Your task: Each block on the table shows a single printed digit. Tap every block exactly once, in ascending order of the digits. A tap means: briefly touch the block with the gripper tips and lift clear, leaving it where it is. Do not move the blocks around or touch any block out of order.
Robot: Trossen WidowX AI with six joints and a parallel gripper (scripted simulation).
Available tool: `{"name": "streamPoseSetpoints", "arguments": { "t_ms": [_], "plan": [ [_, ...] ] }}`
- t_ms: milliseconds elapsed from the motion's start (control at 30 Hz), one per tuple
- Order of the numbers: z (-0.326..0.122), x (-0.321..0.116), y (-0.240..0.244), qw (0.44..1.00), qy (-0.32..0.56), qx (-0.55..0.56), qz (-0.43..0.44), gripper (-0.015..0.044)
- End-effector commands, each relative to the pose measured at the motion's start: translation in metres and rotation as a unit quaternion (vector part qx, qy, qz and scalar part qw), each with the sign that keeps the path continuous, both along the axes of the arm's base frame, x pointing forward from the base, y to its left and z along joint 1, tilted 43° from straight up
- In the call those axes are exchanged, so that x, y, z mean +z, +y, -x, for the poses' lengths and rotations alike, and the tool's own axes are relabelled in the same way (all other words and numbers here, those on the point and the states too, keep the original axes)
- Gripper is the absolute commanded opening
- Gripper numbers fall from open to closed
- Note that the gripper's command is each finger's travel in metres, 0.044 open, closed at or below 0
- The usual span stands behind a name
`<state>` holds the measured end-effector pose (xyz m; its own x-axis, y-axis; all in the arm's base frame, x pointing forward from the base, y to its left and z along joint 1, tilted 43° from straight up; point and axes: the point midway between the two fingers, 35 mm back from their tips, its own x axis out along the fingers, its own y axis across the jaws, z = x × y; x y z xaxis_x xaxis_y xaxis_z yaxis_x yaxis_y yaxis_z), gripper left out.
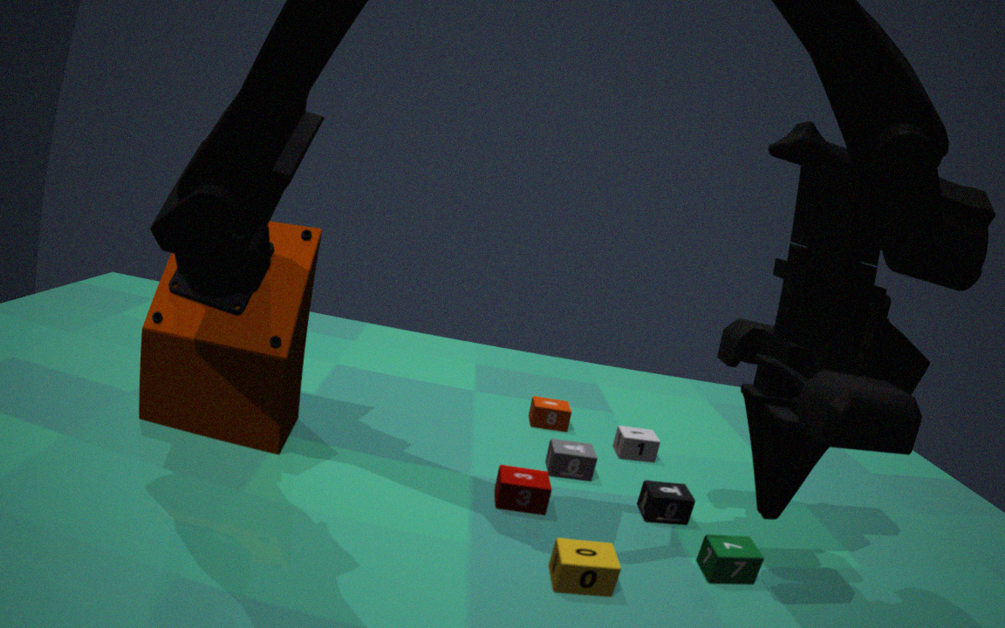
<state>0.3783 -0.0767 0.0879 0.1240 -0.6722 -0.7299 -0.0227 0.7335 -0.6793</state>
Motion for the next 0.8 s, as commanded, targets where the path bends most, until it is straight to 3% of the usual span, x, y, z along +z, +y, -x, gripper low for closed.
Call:
{"name": "streamPoseSetpoints", "arguments": {
  "t_ms": [0,667,767],
  "plan": [
    [0.001,-0.005,-0.005,1.000,0.003,0.000,0.002,0.0020],
    [-0.002,-0.020,-0.020,1.000,0.003,0.000,0.003,0.0020],
    [0.001,-0.001,-0.002,1.000,0.003,0.000,0.002,0.0020]
  ]
}}
